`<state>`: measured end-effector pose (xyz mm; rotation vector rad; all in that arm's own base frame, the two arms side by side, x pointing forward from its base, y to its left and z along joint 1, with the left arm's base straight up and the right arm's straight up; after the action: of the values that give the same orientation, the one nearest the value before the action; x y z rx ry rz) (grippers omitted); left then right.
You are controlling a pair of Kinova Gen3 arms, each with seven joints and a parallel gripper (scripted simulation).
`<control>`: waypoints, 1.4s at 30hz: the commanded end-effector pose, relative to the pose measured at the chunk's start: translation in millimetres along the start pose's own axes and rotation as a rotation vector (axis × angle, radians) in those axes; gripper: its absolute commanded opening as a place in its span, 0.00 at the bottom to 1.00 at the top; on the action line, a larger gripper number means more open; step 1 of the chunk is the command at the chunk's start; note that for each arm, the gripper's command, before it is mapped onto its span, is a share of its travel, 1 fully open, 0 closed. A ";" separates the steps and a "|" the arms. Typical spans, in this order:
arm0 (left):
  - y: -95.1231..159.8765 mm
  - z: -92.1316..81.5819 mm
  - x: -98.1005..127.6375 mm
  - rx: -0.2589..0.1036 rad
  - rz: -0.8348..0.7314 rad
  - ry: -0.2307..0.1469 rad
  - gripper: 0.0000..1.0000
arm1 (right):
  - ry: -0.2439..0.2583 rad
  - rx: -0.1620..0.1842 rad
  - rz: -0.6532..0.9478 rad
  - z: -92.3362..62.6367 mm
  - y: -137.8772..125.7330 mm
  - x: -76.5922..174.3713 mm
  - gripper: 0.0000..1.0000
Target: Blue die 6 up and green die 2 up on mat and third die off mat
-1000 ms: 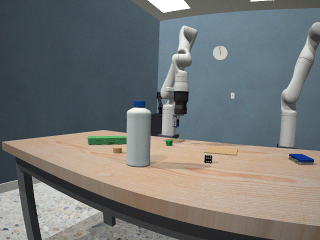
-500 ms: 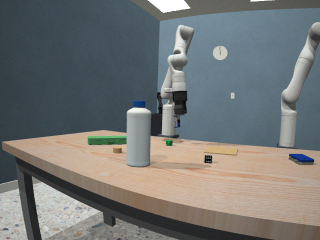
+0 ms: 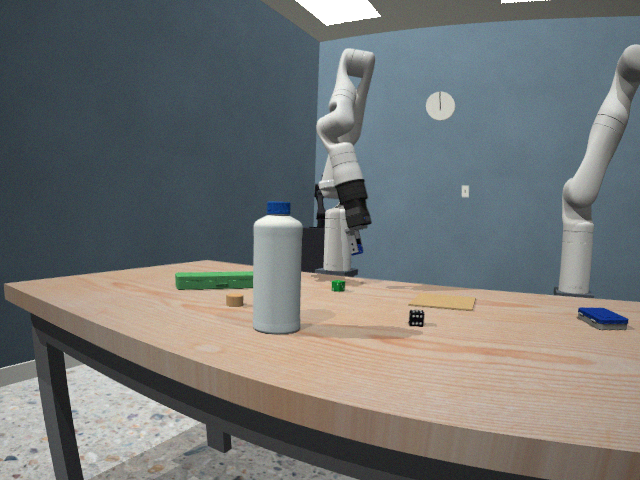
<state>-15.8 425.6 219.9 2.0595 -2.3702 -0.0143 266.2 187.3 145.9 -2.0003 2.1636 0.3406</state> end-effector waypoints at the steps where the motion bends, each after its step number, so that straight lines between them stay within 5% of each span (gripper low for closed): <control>1: -2.2 -0.5 0.5 0.008 0.002 0.005 1.00 | -0.039 -0.006 0.021 -3.1 -3.7 10.3 0.49; 16: -2.2 -0.5 0.5 0.008 0.002 0.005 1.00 | -0.296 -0.049 0.020 -1.0 -5.7 22.2 0.49; 18: -2.2 -0.5 0.5 0.008 0.002 0.005 1.00 | -0.296 -0.049 0.020 -1.0 -5.7 22.2 0.49; 33: -2.2 -0.5 0.5 0.008 0.002 0.005 1.00 | -0.585 -0.096 0.018 6.1 -8.1 35.8 0.49; 35: -2.2 -0.5 0.5 0.008 0.002 0.005 1.00 | -0.585 -0.096 0.018 6.1 -8.1 35.8 0.49; 42: -2.2 -0.5 0.5 0.008 0.002 0.005 1.00 | -0.699 -0.114 0.017 9.0 -9.1 40.2 0.49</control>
<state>-15.8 425.6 219.9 2.0595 -2.3702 -0.0143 269.4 159.1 134.0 -1.6220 1.7380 0.9707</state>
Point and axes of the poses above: on each arm, the point where the finger pads meet when closed, its own z axis out along the fingers, its own y axis across the jaws, x = y × z, the point moved 4 cm from there along -z, back along the fingers, and after that the axes turned 10 degrees about z, right-handed, at the moved point
